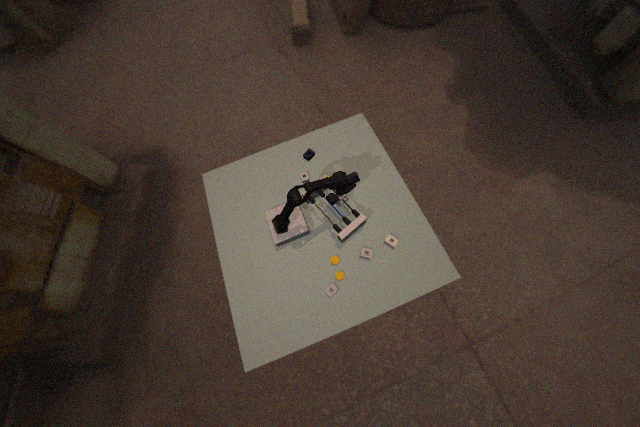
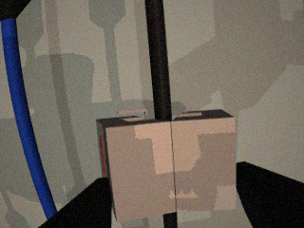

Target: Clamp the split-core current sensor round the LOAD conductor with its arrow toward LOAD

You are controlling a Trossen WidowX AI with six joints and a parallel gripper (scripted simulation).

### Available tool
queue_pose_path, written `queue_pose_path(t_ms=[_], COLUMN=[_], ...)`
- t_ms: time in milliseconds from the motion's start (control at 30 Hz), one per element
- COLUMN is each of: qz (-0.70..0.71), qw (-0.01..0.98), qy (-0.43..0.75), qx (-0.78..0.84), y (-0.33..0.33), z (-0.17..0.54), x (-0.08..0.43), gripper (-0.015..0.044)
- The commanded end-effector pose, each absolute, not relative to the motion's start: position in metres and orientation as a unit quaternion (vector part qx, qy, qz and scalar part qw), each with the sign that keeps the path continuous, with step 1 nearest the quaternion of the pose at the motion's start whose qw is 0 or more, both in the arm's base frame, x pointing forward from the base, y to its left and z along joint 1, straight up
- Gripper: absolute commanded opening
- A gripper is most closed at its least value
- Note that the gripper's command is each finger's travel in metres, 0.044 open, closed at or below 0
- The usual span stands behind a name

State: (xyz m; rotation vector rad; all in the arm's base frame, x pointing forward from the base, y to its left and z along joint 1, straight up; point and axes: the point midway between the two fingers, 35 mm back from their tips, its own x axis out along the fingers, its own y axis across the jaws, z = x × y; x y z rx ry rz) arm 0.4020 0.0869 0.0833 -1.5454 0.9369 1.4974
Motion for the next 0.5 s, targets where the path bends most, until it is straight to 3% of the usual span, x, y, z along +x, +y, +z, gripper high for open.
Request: queue_pose_path(t_ms=[0,300,467], qz=[0.588,0.588,0.588], qw=[0.387,0.387,0.387], qy=[0.368,0.368,0.368], qx=[-0.607,-0.607,-0.607], y=[0.0869,0.0869,0.0869], z=[0.0839,0.0839,0.0839], x=[0.4022,0.4022,0.4022], gripper=[0.0000,0.0000,0.0131])
